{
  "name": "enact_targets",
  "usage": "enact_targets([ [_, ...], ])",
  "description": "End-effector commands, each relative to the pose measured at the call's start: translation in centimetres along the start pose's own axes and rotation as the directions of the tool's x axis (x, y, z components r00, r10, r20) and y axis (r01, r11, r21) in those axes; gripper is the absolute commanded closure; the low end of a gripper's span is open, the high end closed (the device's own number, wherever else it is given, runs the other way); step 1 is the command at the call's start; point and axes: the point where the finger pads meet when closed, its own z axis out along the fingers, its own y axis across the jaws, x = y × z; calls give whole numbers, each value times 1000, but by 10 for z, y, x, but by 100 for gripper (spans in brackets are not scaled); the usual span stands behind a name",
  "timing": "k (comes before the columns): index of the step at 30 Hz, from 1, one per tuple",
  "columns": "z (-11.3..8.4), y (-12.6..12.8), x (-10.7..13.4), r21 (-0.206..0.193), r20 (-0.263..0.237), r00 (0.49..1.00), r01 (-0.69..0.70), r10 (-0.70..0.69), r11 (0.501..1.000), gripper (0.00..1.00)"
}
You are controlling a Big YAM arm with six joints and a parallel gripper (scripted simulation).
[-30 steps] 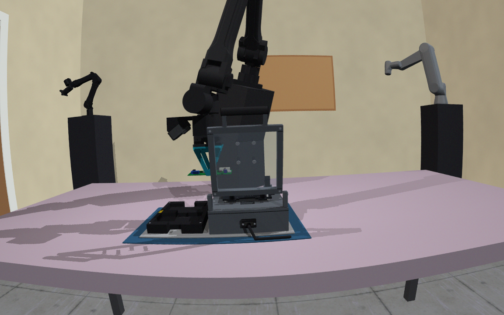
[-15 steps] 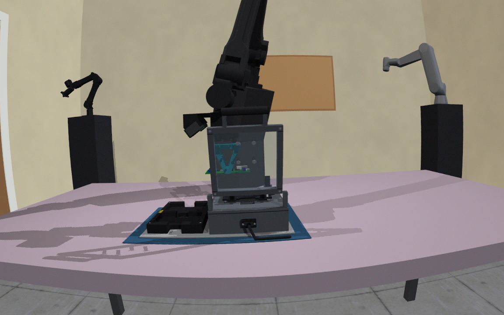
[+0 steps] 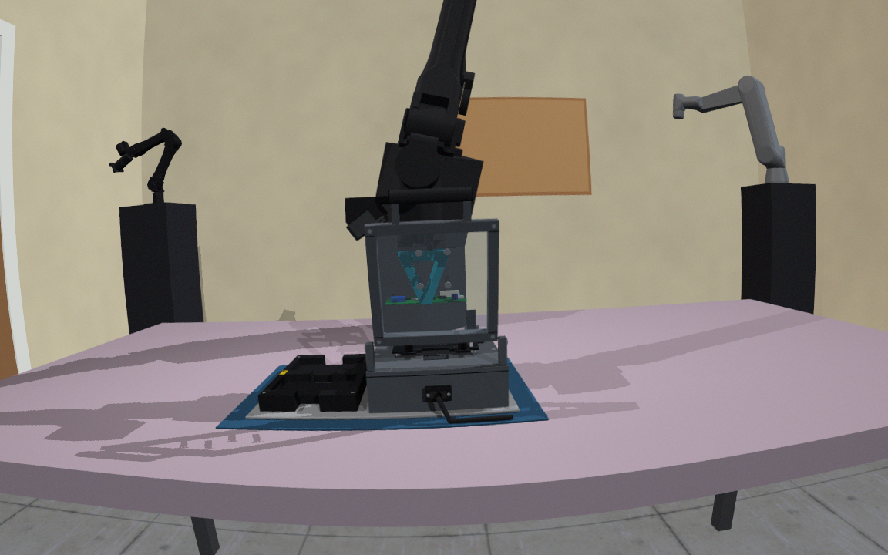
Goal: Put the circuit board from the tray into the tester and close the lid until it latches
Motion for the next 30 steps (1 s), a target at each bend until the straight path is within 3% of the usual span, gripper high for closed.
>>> enact_targets([
  [1, -3, 10, 7, -2, 3, 1000, -13, 13, 1000, 28],
  [30, -4, 14, 13, -6, 3, 1000, -16, 16, 1000, 28],
])
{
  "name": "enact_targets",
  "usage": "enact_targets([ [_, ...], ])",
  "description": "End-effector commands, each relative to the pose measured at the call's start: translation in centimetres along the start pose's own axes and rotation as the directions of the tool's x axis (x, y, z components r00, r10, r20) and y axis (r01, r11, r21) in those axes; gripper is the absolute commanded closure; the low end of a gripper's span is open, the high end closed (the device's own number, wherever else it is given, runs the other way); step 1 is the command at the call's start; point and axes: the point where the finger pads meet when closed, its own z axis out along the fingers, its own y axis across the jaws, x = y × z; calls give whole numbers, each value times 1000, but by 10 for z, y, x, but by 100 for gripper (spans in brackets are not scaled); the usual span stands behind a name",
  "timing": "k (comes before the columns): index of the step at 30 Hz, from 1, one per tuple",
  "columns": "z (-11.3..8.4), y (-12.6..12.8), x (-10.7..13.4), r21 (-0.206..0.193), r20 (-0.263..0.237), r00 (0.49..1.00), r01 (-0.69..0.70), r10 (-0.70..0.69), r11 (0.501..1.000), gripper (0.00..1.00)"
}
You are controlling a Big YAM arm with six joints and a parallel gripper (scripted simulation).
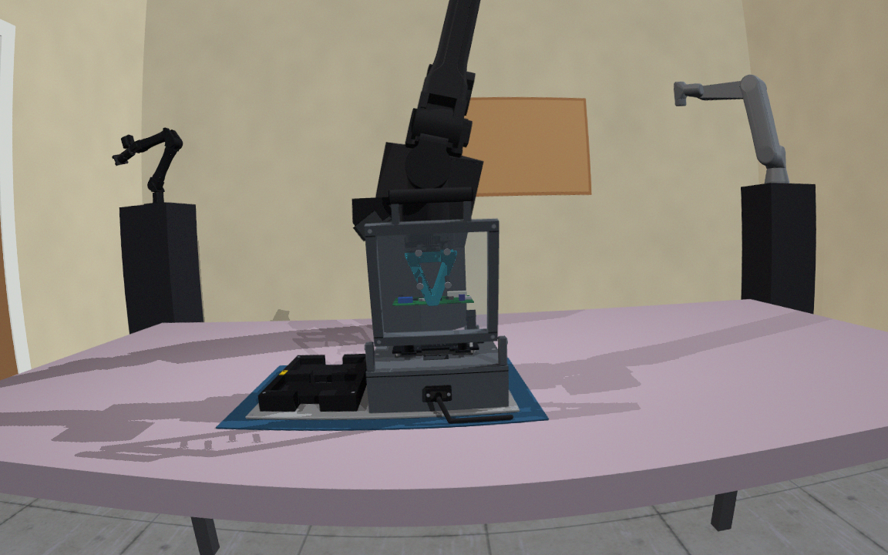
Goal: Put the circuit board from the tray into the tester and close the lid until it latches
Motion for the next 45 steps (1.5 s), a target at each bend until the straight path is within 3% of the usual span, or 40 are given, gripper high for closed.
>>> enact_targets([
  [1, -6, 13, 4, -13, 3, 1000, -1, 1, 1000, 28],
  [38, -4, 11, 3, -10, 3, 1000, 1, -1, 1000, 28],
  [45, 4, 7, 3, 2, 3, 1000, -1, 1, 1000, 28],
])
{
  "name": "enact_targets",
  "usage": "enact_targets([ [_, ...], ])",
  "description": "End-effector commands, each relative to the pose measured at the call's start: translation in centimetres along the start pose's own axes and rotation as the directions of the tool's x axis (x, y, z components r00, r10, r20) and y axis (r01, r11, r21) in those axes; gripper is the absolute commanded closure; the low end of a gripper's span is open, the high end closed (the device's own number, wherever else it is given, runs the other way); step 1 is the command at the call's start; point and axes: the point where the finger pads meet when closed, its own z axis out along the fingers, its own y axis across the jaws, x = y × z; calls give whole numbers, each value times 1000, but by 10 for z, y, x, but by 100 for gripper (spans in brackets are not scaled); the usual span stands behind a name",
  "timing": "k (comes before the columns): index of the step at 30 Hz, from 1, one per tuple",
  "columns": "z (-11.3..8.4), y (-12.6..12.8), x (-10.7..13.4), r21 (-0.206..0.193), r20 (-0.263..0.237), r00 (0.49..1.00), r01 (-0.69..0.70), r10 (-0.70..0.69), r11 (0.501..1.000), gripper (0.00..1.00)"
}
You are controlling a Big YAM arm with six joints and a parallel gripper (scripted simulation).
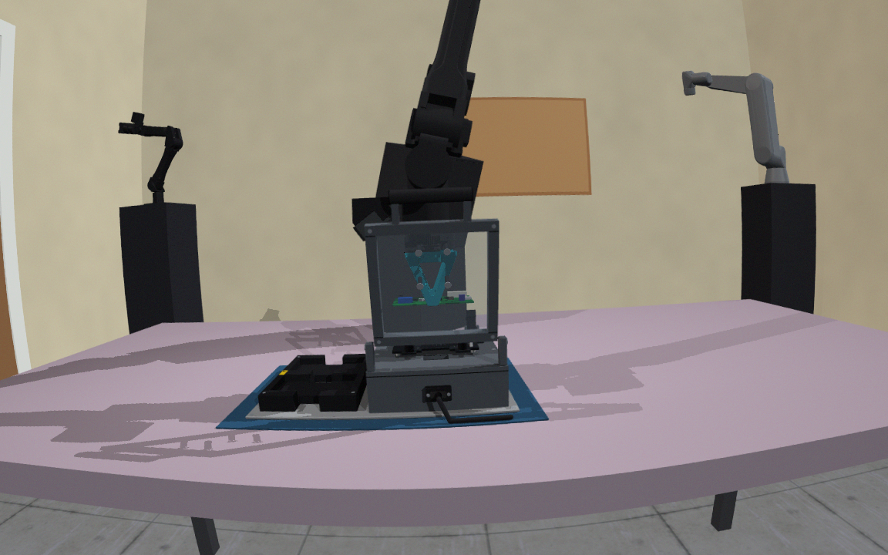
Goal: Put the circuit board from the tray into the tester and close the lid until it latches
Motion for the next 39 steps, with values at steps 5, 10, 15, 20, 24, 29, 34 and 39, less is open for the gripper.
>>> enact_targets([
  [5, 11, 7, 4, -3, 2, 1000, 0, 0, 1000, 28],
  [10, 17, 7, 4, -5, 2, 1000, 1, -1, 1000, 28],
  [15, 27, 8, 5, -7, 2, 1000, 2, -2, 1000, 28],
  [20, 36, 8, 5, -8, 2, 1000, 2, -2, 1000, 28],
  [24, 41, 8, 5, -8, 1, 1000, 2, -2, 1000, 28],
  [29, 45, 9, 5, -9, 1, 1000, 2, -2, 1000, 28],
  [34, 49, 8, 5, -8, 1, 1000, 2, -2, 1000, 28],
  [39, 46, 10, 6, -14, 1, 1000, 4, -4, 1000, 28],
])
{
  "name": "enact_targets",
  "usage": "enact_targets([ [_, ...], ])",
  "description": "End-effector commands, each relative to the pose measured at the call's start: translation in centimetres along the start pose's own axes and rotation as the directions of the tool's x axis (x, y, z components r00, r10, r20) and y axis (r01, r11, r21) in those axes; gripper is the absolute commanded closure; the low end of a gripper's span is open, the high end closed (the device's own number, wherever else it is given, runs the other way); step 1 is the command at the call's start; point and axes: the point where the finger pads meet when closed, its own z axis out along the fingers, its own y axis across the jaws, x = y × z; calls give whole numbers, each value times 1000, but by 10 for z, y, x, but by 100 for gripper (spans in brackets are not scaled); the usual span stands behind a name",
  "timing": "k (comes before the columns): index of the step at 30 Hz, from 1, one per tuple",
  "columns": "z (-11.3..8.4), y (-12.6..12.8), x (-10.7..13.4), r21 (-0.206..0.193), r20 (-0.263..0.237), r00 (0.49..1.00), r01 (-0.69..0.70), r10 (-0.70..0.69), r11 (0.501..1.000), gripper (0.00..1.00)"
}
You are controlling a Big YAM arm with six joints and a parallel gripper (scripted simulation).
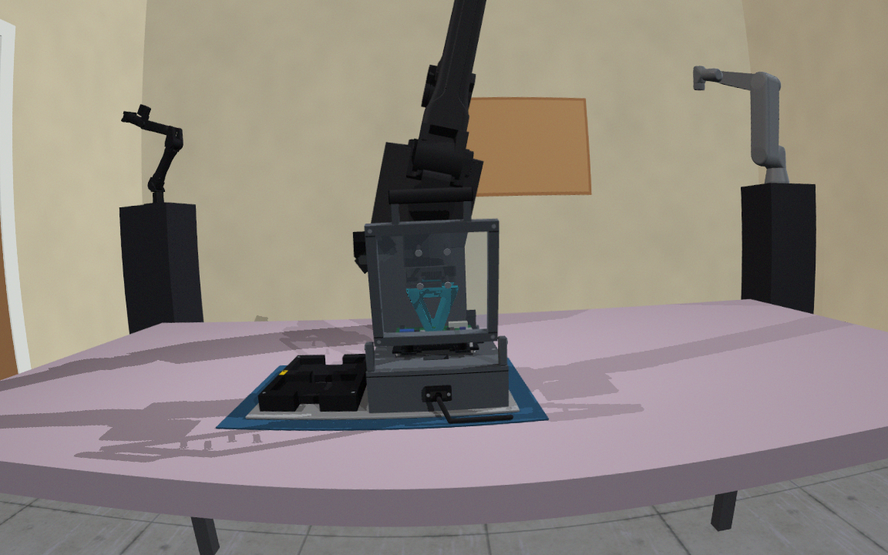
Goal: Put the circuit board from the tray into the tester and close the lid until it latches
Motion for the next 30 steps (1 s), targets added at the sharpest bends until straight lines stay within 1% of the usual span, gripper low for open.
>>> enact_targets([
  [1, 0, 12, 6, -29, 1, 1000, 8, -8, 1000, 28],
  [30, -4, 15, 7, -38, 1, 1000, 10, -10, 999, 28],
])
